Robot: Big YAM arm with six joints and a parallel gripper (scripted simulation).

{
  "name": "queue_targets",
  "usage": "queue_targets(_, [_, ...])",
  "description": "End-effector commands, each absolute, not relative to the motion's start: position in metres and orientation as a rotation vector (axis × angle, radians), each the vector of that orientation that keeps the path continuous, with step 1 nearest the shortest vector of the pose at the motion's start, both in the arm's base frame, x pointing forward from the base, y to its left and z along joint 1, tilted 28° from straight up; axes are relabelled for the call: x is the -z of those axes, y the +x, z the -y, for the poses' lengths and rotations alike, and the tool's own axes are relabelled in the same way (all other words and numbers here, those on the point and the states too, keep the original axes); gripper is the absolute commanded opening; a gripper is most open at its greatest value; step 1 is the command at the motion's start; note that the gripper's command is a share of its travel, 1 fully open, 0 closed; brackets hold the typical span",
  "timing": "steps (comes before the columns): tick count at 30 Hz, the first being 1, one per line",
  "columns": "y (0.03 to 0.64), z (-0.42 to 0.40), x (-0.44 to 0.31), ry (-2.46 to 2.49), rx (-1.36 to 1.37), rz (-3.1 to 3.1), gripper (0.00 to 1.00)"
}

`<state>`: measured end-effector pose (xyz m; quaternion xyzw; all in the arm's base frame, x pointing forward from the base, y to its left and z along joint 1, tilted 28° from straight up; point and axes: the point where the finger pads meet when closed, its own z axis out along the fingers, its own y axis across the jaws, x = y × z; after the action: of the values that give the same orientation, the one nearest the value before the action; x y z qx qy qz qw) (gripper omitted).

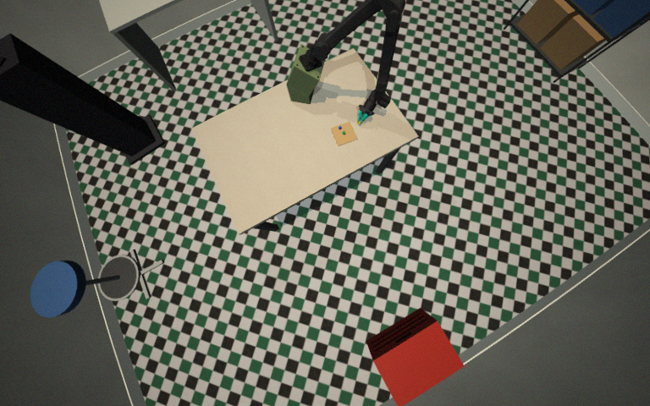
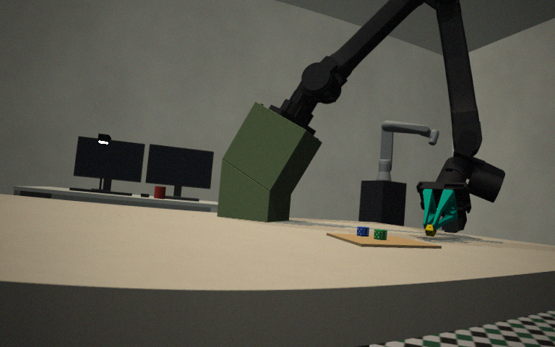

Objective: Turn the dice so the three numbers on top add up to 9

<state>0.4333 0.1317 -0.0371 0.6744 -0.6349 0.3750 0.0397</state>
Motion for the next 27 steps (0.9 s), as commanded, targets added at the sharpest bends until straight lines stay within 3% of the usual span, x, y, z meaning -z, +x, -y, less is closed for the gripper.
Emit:
queue_targets(1, [0.440,-0.140,0.022,2.068,-1.187,1.996,0.11])
queue_targets(27, [0.442,-0.141,0.041,2.065,-1.172,1.976,0.11])
